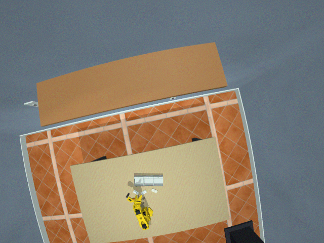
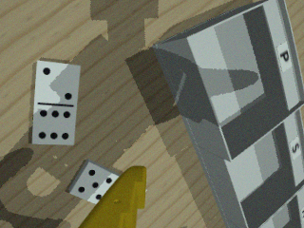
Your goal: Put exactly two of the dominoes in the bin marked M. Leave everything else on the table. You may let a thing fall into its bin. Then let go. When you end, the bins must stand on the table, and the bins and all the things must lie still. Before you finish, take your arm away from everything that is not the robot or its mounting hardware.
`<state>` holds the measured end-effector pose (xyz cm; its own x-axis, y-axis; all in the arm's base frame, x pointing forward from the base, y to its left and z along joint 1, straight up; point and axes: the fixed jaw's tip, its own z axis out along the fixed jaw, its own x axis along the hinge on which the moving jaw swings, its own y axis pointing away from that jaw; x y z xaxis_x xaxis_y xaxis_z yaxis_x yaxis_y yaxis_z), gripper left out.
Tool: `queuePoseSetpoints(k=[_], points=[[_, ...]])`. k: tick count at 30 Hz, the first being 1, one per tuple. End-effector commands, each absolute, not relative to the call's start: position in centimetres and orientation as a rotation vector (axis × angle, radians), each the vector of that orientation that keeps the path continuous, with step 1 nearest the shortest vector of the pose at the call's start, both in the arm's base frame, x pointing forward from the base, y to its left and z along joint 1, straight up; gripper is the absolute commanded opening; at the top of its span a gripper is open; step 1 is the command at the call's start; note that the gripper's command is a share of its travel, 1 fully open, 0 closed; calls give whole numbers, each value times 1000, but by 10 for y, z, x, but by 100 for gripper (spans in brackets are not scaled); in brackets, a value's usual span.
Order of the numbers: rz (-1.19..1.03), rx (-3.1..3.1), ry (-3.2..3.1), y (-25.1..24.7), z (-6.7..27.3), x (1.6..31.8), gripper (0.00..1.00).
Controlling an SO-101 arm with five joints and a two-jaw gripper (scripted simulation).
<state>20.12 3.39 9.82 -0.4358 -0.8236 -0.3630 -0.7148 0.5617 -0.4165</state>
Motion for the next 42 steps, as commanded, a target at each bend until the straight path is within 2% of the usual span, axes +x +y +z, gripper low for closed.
queuePoseSetpoints(k=[1, 27, 42], points=[[-286, -1269, 2238, 34, 104, 202, 100], [-253, -1513, 2290, 30, 91, 182, 100], [-262, -1633, 2246, 29, 106, 176, 100]])
